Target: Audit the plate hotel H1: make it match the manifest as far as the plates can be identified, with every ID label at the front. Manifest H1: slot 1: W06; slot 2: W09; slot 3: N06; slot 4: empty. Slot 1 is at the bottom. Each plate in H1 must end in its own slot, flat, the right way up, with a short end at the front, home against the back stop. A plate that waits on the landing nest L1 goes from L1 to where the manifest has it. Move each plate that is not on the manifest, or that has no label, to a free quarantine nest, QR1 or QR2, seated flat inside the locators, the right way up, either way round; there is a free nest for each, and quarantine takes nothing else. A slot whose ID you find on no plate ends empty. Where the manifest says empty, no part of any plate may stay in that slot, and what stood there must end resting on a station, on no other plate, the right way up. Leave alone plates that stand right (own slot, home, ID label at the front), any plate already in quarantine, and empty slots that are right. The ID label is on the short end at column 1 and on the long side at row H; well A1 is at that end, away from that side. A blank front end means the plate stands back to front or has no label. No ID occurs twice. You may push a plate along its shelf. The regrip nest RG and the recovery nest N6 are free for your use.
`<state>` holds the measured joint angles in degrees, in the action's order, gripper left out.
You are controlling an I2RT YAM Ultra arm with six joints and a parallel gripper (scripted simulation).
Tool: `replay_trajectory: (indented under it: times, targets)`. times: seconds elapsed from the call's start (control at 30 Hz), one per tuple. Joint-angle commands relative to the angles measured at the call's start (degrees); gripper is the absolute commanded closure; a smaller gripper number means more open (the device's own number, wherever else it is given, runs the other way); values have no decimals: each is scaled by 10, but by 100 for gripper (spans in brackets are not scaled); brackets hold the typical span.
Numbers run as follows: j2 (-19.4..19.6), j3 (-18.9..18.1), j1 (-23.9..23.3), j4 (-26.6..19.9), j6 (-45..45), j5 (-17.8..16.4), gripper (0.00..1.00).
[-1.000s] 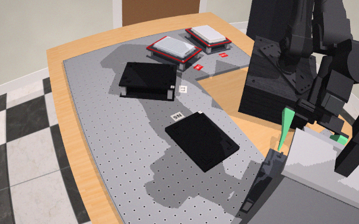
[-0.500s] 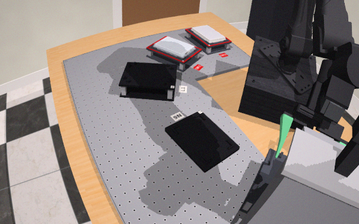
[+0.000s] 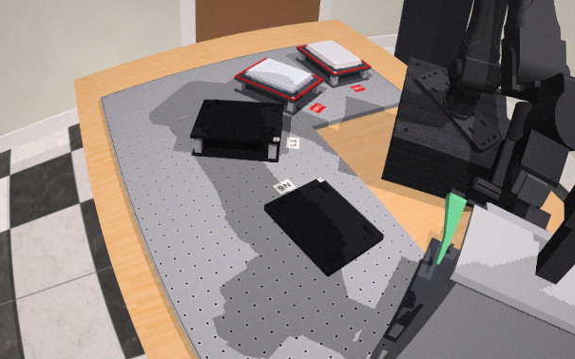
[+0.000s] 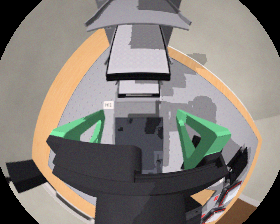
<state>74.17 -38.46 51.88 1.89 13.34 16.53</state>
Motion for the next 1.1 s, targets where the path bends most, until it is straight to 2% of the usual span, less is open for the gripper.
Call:
replay_trajectory:
  times: [0.0,0.73,0.83,1.07]
  targets:
    - [11,-26,-7,9,-6,-7,0]
    - [64,-81,-26,7,-17,-24,0]
    - [60,-85,-24,6,-16,-25,0]
    - [85,-103,-32,1,-21,-30,0]
